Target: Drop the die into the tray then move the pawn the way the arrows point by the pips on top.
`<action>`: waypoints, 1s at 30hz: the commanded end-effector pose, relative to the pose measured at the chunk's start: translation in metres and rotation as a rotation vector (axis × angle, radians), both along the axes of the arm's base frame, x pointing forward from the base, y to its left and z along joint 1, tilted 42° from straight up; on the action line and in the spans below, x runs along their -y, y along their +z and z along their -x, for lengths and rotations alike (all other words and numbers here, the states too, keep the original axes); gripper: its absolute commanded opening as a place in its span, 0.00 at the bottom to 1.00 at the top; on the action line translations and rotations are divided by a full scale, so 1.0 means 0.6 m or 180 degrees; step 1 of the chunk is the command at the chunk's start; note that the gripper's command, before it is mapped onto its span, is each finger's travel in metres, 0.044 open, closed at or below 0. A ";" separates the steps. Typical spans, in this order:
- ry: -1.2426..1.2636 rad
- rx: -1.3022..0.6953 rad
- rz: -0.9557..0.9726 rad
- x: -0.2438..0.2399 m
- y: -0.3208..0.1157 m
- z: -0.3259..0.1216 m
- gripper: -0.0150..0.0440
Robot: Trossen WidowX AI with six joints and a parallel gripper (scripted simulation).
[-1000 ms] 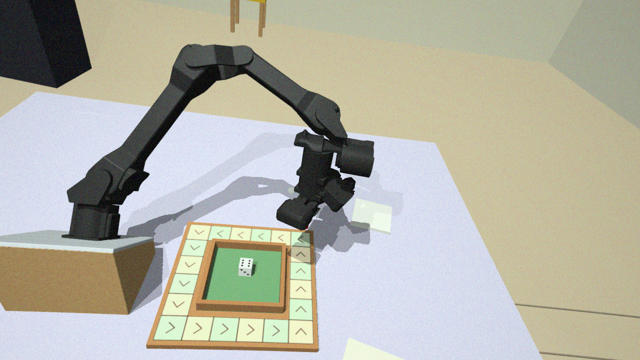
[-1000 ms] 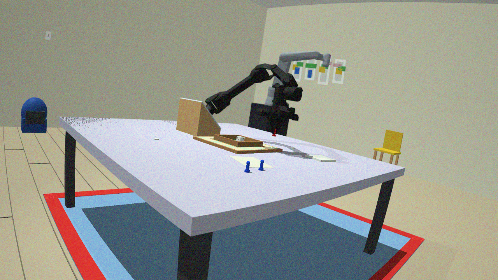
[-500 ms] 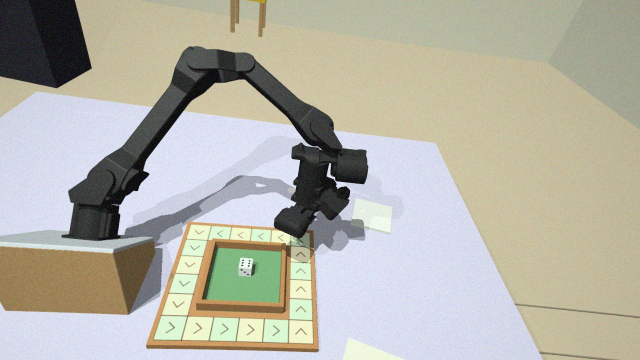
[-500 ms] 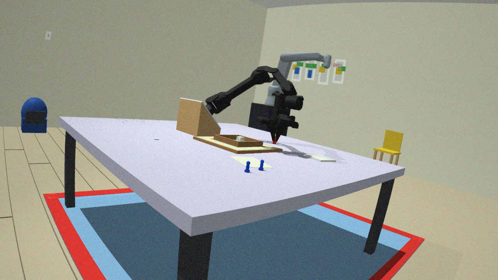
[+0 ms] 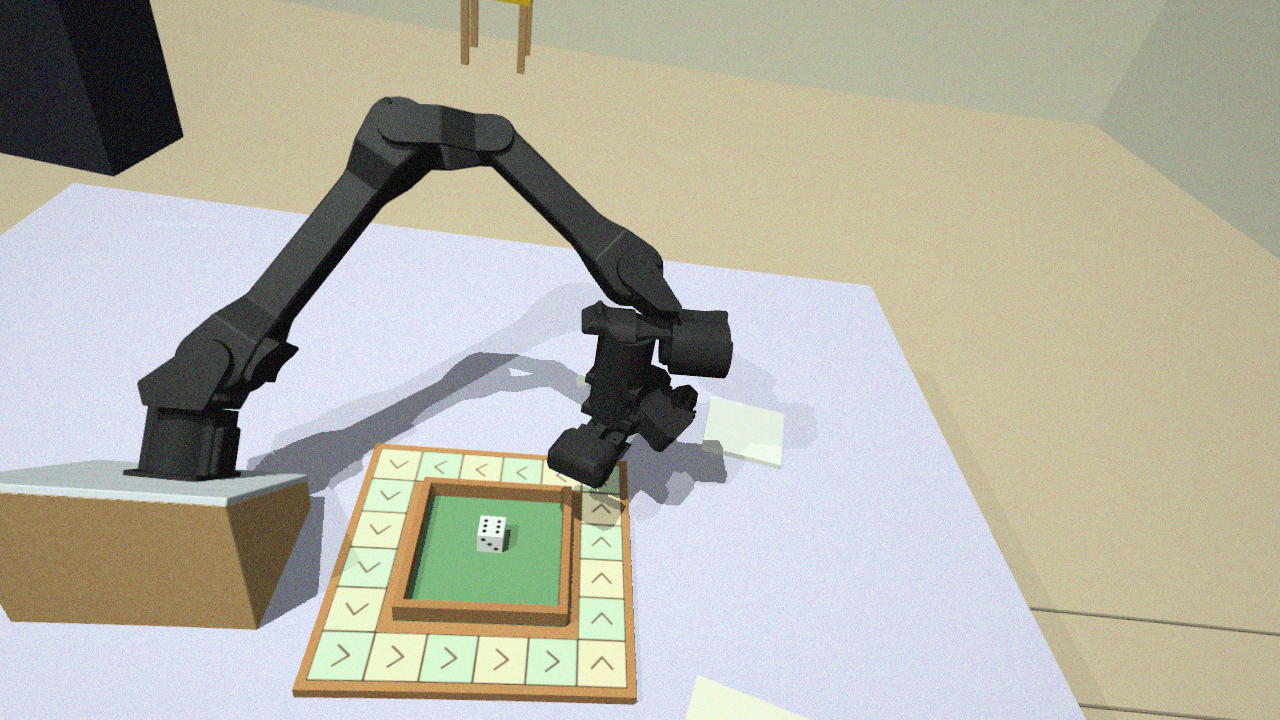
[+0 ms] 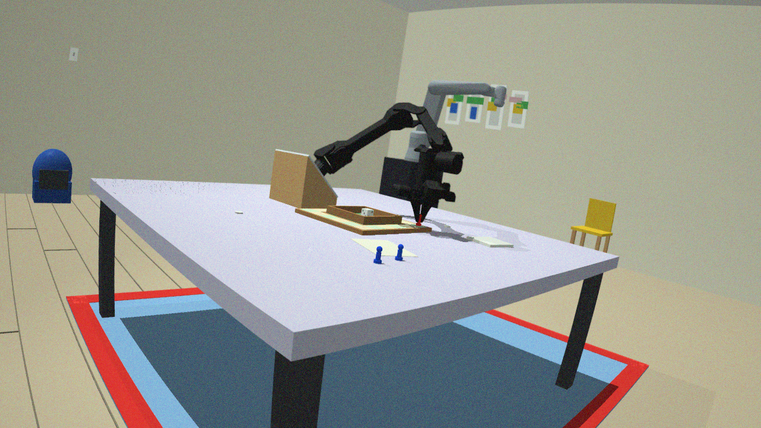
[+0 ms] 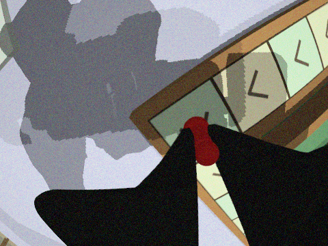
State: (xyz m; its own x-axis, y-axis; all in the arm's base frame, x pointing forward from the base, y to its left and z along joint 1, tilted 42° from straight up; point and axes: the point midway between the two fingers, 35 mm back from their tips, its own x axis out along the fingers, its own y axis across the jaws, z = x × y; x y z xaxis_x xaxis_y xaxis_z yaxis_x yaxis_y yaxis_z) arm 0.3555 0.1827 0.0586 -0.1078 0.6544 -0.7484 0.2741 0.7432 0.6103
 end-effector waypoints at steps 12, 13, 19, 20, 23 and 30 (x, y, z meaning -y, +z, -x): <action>-0.0011 -0.0025 0.0006 0.043 0.048 -0.008 0.83; -0.0013 -0.0032 0.0005 0.052 0.058 -0.009 0.88; -0.0006 -0.0023 0.0010 0.060 0.061 -0.008 1.00; 0.0018 0.0009 0.0023 0.075 0.059 -0.004 1.00; 0.0170 0.0178 0.0089 0.154 0.049 0.028 1.00; 0.0595 0.0497 0.0105 0.295 0.031 0.144 1.00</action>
